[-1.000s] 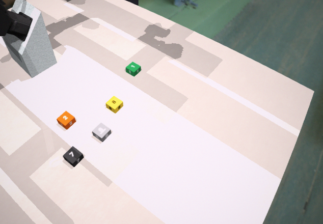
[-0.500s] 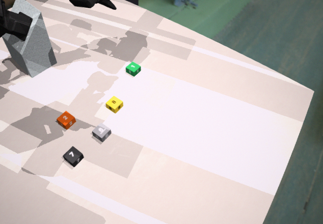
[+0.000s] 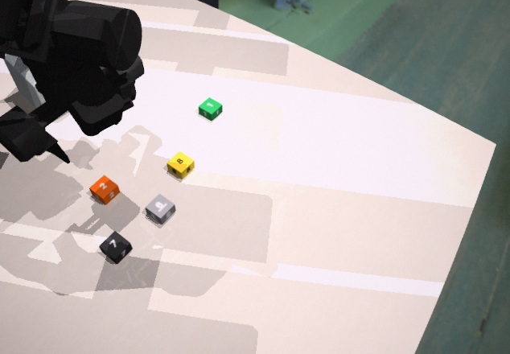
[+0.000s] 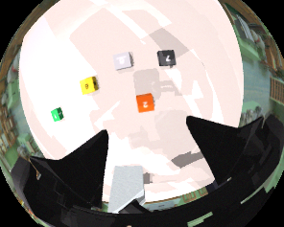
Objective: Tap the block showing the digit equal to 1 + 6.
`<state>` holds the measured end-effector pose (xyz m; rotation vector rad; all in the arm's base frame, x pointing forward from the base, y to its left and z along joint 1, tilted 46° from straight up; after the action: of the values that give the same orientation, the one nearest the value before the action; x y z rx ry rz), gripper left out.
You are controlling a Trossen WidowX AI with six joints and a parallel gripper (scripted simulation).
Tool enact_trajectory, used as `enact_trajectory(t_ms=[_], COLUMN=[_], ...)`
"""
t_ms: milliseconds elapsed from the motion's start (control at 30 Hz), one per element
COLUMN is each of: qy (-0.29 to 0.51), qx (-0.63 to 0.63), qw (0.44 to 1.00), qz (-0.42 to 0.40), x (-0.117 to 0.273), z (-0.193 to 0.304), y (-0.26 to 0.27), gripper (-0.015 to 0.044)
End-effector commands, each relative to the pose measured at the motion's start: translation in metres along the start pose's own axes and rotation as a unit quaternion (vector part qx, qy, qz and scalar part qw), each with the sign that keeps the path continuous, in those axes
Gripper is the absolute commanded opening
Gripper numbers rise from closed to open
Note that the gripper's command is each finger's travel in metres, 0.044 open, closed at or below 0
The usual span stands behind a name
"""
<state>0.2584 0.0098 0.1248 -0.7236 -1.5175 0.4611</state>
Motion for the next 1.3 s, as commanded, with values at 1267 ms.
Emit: enact_trajectory(t_ms=[1267], qy=[0.011], qx=[0.013], qw=[1.000], qz=[0.018], x=[-0.011], z=[-0.030], y=[0.117], gripper=[0.0400])
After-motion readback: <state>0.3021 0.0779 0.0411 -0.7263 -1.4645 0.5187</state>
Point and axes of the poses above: the point midway between the two fingers, 35 mm back from their tips, its own x axis back along the fingers, its own y axis across the jaws, z = x × y, the point moved 8 cm from there along x, back along the fingers, and after that the axes turned 9 degrees about -x, right-handed, at the moved point
